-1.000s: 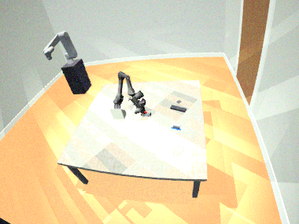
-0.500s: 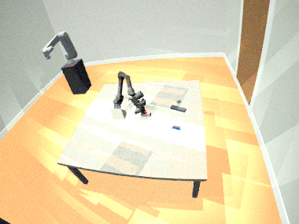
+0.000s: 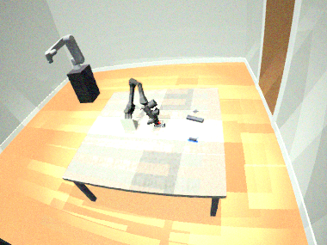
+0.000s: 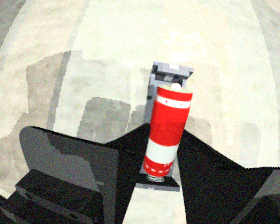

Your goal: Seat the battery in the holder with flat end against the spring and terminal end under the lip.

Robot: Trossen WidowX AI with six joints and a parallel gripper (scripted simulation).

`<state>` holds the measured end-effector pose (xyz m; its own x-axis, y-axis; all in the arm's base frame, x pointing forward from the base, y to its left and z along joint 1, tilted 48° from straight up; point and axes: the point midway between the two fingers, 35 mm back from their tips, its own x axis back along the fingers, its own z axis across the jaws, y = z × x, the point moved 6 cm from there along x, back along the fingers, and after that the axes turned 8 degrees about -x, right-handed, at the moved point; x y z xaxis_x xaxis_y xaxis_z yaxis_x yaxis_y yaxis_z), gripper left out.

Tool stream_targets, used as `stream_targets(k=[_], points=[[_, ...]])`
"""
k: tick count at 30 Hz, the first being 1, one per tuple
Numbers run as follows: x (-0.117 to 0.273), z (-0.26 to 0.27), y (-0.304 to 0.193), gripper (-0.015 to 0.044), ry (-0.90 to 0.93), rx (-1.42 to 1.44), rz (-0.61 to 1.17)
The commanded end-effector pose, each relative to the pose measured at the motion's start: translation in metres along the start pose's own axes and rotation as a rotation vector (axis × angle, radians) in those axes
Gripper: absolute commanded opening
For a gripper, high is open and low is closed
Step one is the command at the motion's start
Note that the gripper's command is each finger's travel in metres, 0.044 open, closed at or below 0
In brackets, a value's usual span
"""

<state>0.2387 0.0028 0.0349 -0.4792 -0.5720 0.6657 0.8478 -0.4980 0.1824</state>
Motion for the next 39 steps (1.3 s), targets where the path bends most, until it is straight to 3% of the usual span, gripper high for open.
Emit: stream_targets(k=[1,39], points=[[-0.0002,-0.0015,-0.0035,0.0075,-0.005,-0.005,0.011],[-0.0029,-0.0015,0.0004,0.0075,-0.018,-0.002,0.05]])
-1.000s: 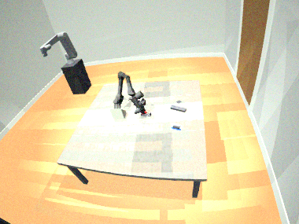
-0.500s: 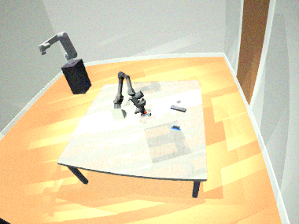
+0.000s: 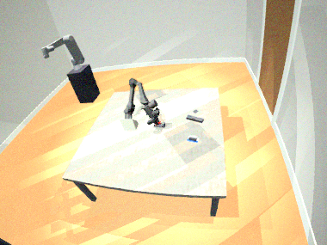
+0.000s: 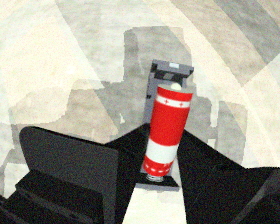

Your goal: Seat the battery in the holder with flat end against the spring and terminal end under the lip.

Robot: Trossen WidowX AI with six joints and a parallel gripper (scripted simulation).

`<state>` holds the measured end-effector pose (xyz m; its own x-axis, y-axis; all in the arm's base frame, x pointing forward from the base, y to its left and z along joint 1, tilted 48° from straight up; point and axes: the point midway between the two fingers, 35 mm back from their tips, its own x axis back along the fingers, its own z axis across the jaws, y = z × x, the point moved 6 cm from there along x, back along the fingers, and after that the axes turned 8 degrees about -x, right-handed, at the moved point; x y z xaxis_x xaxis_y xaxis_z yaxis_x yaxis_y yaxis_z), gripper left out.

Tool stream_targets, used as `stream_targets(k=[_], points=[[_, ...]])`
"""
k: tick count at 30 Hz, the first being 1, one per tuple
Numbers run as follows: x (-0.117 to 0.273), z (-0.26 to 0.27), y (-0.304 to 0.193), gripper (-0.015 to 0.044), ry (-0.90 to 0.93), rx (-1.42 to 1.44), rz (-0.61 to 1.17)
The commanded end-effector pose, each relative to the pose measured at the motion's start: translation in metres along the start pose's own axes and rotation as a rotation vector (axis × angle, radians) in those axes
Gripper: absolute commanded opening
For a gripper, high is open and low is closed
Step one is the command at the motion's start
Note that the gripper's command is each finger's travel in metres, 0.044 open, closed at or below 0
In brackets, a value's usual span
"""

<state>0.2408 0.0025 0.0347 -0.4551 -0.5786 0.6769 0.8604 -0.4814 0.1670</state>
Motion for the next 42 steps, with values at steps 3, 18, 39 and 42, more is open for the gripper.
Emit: stream_targets(k=[3,18,39,42], points=[[-0.003,-0.002,0.0,0.0075,-0.014,-0.003,0.04],[-0.008,-0.001,0.008,0.0075,-0.036,0.005,0.114],[-0.013,0.0,0.017,0.0075,-0.063,0.017,0.222],[-0.014,0.001,0.018,0.0075,-0.066,0.018,0.238]])
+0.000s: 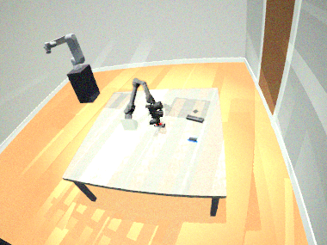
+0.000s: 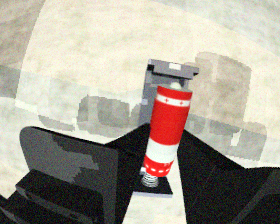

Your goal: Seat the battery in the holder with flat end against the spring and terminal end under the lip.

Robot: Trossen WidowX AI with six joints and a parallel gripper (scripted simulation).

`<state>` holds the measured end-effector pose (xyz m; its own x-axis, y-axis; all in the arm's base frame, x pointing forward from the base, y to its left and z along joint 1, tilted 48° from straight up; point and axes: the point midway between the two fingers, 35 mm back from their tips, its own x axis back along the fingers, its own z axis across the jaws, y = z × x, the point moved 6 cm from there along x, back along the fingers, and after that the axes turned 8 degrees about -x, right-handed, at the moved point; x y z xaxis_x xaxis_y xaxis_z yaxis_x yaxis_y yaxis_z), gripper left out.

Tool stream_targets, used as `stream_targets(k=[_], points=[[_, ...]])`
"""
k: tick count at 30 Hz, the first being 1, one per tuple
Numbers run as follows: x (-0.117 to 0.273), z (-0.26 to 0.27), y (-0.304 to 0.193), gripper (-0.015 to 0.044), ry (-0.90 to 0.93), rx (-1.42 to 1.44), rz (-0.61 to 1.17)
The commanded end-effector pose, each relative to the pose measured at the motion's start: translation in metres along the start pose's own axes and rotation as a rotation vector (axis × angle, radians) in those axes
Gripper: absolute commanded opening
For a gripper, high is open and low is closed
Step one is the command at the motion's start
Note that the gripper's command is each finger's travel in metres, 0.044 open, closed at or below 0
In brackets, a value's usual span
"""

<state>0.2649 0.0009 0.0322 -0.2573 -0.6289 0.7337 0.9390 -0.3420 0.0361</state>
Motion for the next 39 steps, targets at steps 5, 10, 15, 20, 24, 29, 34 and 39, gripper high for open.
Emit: stream_targets(k=[5,10,15,20,24,29,34,39], points=[[-0.004,-0.001,0.0,0.0075,-0.019,-0.001,0.059],[-0.004,-0.001,0.002,0.0075,-0.024,0.002,0.086],[-0.005,0.0,0.004,0.0075,-0.028,0.005,0.113],[-0.005,0.001,0.006,0.0075,-0.032,0.009,0.14],[-0.006,0.002,0.007,0.0075,-0.035,0.011,0.162],[-0.006,0.003,0.009,0.0075,-0.039,0.014,0.189],[-0.007,0.004,0.011,0.0075,-0.042,0.018,0.216],[-0.007,0.005,0.013,0.0075,-0.045,0.02,0.24]])
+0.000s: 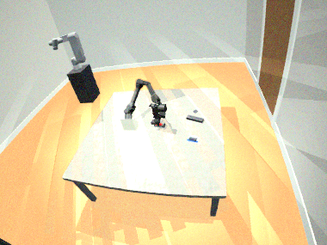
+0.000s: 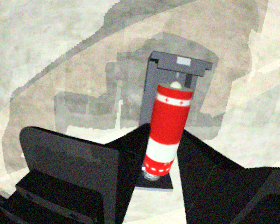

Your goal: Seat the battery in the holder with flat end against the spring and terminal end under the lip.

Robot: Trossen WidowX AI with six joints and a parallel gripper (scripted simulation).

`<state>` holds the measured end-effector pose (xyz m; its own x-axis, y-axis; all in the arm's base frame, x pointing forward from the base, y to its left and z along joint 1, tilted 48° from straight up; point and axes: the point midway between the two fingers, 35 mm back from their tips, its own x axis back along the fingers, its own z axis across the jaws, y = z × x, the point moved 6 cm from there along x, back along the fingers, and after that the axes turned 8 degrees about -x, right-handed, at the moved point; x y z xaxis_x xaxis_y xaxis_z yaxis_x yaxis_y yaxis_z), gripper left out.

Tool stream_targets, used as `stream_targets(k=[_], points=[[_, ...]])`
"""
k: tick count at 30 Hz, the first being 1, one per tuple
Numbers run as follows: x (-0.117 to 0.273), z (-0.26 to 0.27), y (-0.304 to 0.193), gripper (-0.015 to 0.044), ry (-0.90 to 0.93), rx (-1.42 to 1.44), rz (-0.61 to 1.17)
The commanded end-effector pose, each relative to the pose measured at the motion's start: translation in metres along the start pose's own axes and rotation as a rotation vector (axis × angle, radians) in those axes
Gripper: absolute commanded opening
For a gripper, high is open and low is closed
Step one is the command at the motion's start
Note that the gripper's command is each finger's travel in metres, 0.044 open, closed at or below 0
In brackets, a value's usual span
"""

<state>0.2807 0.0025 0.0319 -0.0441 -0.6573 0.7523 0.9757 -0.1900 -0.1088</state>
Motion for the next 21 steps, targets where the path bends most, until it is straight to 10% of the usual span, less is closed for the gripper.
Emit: stream_targets(k=[1,21], points=[[-0.002,0.001,-0.001,0.0075,-0.006,0.0,0.032],[-0.002,0.004,0.01,0.0075,-0.012,0.006,0.078]])
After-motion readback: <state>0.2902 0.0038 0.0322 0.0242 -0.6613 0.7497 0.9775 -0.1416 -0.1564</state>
